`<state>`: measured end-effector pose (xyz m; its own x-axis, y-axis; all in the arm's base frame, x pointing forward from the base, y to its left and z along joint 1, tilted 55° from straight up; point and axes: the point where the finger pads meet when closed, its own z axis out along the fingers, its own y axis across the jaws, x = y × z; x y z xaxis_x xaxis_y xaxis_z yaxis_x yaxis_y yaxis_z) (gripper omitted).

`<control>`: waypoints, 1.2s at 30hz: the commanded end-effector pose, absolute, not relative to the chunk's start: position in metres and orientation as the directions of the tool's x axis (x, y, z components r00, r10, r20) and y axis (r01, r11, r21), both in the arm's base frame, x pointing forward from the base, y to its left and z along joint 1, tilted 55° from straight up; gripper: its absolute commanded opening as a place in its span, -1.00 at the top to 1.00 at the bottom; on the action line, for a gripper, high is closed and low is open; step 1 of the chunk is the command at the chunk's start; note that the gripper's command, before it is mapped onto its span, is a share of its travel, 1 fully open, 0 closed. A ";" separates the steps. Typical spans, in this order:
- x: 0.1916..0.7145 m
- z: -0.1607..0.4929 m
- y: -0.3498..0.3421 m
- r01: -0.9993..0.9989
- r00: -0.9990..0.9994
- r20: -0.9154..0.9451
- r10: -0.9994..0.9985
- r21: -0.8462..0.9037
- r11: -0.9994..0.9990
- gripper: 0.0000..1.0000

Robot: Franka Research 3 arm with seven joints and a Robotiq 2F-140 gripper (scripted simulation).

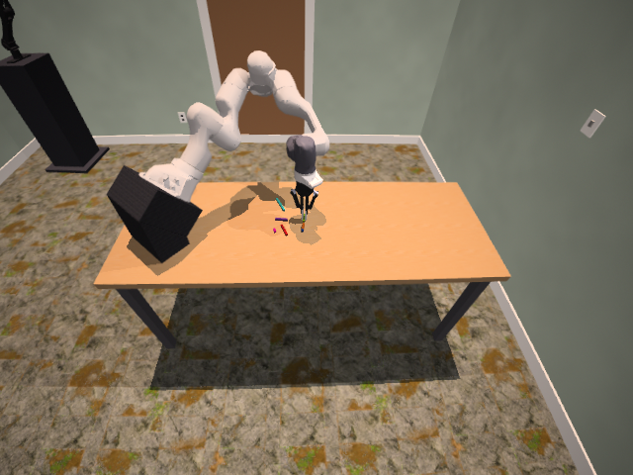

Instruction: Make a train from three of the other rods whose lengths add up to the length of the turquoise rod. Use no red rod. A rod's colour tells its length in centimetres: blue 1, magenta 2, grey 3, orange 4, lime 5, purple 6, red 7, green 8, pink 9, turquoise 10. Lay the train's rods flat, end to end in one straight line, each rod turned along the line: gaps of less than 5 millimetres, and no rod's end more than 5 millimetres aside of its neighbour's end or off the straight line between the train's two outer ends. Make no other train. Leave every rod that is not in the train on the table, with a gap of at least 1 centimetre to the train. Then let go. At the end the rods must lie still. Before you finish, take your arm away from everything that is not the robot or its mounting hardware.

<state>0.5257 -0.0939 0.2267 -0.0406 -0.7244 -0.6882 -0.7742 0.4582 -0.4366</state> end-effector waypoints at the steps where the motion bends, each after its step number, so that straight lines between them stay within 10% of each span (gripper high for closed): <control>1: 0.527 0.228 -0.094 -0.773 -0.036 -0.684 -0.729 -0.444 0.454 0.94; 36: 0.534 0.221 -0.088 -0.773 -0.036 -0.684 -0.729 -0.444 0.454 0.94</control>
<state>0.5325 -0.0881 0.2206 -0.0408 -0.7248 -0.6878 -0.7740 0.4582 -0.4370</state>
